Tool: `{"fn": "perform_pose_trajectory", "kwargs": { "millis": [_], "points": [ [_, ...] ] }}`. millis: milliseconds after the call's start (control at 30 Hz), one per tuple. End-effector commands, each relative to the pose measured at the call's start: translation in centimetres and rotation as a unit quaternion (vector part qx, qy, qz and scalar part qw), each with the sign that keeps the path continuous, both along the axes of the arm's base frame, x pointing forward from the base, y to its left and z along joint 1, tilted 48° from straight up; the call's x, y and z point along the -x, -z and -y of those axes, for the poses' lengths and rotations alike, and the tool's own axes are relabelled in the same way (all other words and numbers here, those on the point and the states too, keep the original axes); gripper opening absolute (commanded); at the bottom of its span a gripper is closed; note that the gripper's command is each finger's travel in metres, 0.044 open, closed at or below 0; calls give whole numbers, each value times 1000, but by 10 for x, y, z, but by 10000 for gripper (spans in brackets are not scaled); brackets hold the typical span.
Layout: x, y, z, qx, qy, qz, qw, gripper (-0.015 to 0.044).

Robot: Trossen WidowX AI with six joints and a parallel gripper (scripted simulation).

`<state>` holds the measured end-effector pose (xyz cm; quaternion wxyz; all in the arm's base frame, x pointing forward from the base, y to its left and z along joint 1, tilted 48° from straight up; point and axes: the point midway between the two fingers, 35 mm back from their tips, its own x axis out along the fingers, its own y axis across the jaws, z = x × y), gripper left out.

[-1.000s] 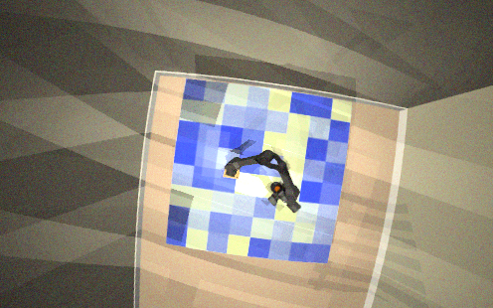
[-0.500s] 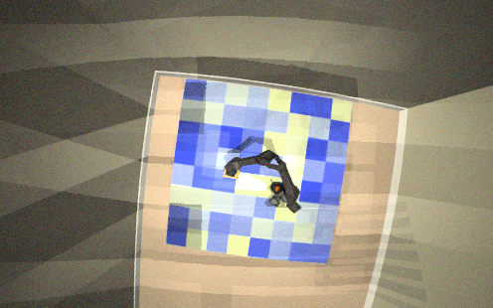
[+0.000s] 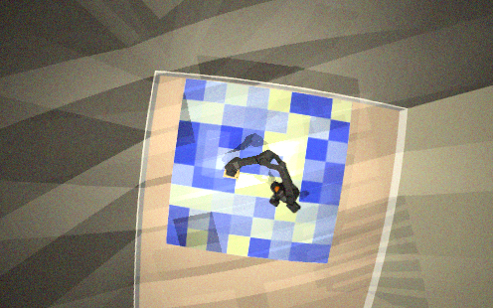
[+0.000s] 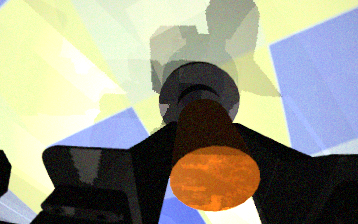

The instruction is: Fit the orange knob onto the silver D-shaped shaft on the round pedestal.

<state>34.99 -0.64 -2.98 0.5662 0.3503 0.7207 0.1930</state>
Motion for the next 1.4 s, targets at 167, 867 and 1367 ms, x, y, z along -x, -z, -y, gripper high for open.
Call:
{"fn": "perform_pose_trajectory", "kwargs": {
  "millis": [167,867,1367],
  "points": [
    [-2,-2,-3,-2,-1,2,1000,0],
    [0,0,1,-13,-72,78,994,0],
    [-1,-2,-2,-14,-72,78,994,0]
  ]
}}
